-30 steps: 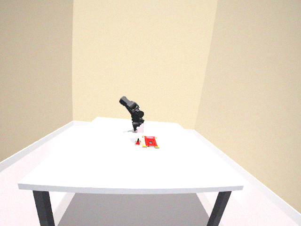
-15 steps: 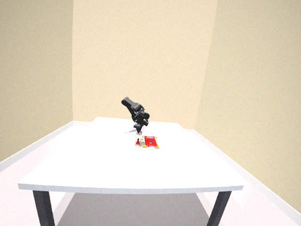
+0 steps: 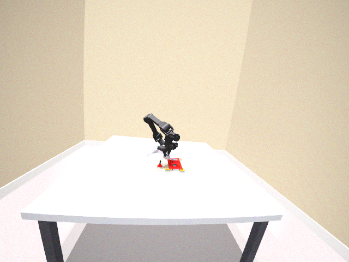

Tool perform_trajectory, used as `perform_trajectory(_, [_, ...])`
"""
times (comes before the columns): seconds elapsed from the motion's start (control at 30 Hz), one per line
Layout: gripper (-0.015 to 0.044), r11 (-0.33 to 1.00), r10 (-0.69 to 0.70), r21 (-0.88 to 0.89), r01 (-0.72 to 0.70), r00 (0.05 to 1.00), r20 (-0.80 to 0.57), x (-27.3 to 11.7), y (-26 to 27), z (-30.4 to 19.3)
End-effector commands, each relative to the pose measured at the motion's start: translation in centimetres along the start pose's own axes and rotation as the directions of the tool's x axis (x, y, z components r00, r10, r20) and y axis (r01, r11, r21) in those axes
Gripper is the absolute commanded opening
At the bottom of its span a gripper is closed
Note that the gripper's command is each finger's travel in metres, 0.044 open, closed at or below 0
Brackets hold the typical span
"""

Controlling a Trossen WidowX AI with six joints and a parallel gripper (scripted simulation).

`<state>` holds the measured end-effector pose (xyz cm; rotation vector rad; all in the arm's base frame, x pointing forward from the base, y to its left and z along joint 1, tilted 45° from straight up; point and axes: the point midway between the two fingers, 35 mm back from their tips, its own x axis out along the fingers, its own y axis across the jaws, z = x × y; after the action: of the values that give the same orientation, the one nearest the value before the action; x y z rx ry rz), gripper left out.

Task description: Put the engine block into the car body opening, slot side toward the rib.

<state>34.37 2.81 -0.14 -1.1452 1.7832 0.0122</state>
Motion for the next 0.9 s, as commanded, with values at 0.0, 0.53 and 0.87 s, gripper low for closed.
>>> perform_trajectory(0.0, [0.0,0.995,0.003,0.105,-0.003,1.0,0.009,0.2,0.7,1.1])
perform_trajectory(0.53, [0.0,0.827,0.0,0.562,-0.004,1.0,0.006,2.2,4.1,4.6])
perform_trajectory(0.87, [0.0079,0.703,-0.001,0.711,-0.003,1.0,0.005,2.9,5.2,5.8])
